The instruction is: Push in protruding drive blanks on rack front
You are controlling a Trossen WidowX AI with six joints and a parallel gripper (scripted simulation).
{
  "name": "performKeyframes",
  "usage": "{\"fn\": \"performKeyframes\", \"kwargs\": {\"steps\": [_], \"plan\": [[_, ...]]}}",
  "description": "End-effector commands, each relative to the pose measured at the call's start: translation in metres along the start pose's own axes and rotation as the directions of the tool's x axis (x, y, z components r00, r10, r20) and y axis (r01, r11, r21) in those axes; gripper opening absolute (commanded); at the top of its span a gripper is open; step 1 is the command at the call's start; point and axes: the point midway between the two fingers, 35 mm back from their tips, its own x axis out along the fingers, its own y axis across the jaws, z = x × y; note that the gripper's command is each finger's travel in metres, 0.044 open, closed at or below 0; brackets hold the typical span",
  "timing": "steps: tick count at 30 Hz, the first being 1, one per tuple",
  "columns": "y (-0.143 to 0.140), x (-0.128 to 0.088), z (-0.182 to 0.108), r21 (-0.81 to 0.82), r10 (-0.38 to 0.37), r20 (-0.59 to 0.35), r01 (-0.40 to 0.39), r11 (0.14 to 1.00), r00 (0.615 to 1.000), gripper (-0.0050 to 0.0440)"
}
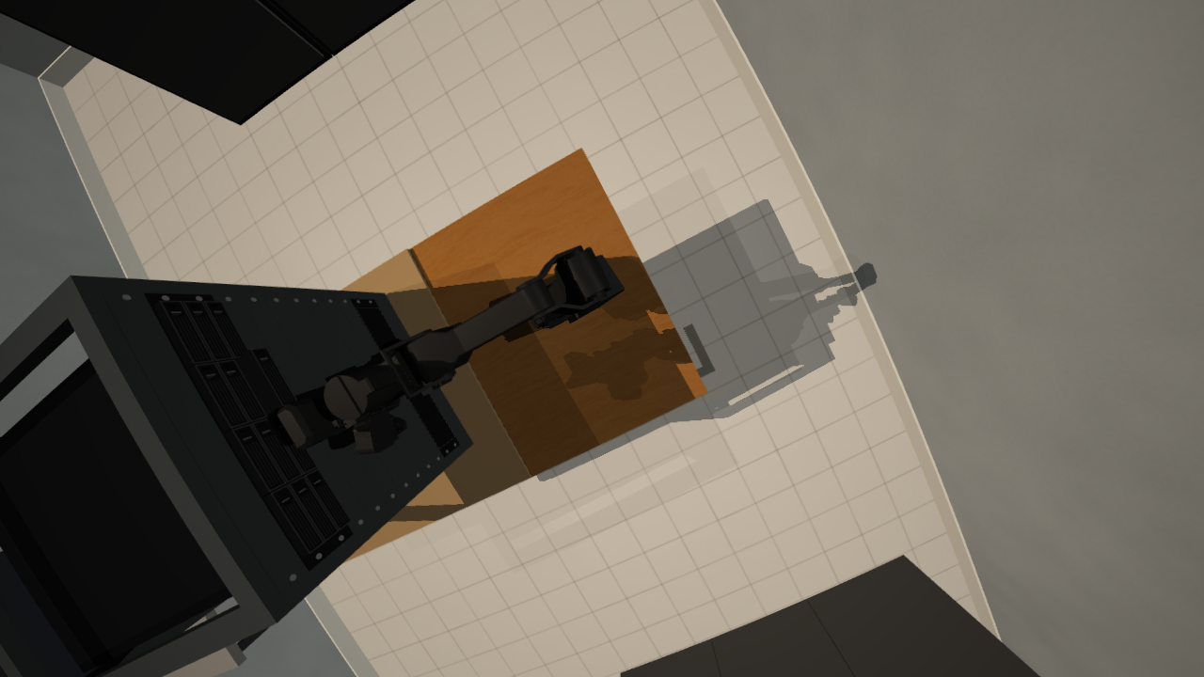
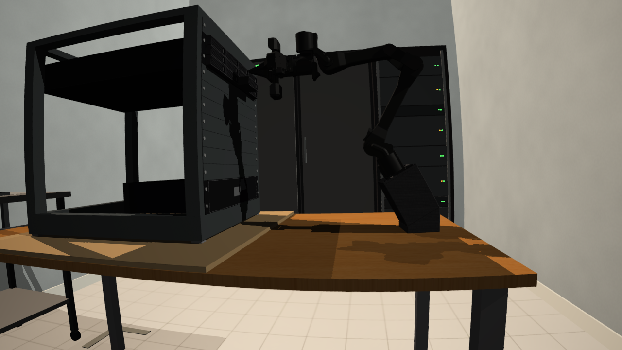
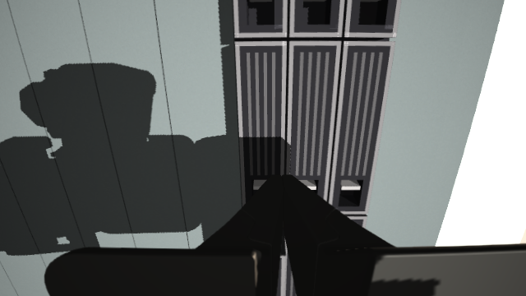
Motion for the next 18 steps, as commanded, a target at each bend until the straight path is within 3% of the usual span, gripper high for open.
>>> {"fn": "performKeyframes", "kwargs": {"steps": [1,18], "plan": [[-0.006,-0.004,-0.001,0.002,-0.015,0.000,0.015,1.000,1.000,-0.0050],[-0.010,-0.005,-0.011,0.002,-0.015,0.000,0.015,1.000,1.000,-0.0050]]}}
